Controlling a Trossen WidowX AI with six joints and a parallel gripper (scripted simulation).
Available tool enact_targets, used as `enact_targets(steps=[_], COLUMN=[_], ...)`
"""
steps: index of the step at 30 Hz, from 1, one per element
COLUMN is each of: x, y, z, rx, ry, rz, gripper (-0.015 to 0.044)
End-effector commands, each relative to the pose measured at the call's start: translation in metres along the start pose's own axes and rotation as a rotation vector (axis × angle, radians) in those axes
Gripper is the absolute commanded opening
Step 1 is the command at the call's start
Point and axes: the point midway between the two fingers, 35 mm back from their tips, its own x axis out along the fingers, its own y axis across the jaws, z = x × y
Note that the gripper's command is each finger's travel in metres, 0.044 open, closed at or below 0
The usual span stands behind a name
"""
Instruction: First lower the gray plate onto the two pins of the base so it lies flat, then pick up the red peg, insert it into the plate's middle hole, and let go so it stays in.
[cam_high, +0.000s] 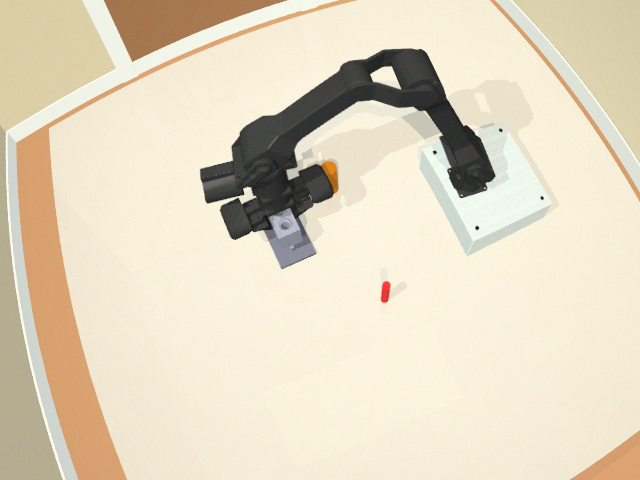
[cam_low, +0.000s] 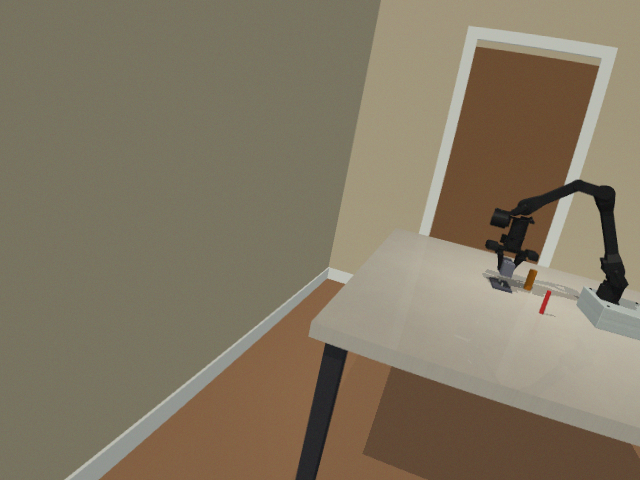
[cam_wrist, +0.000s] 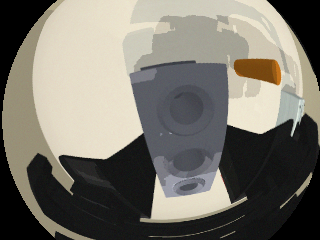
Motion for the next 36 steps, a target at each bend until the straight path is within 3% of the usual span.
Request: enact_targets(steps=[1, 26, 35, 36], x=[0.005, 0.039, 0.035, 0.035], y=[0.000, 0.000, 0.001, 0.001], z=[0.001, 0.001, 0.001, 0.001], rx=[-0.005, -0.005, 0.000, 0.000], ry=[-0.004, -0.004, -0.001, -0.001], rz=[-0.002, -0.002, 0.004, 0.004], gripper=[0.0000, 0.0000, 0.0000, 0.0026])
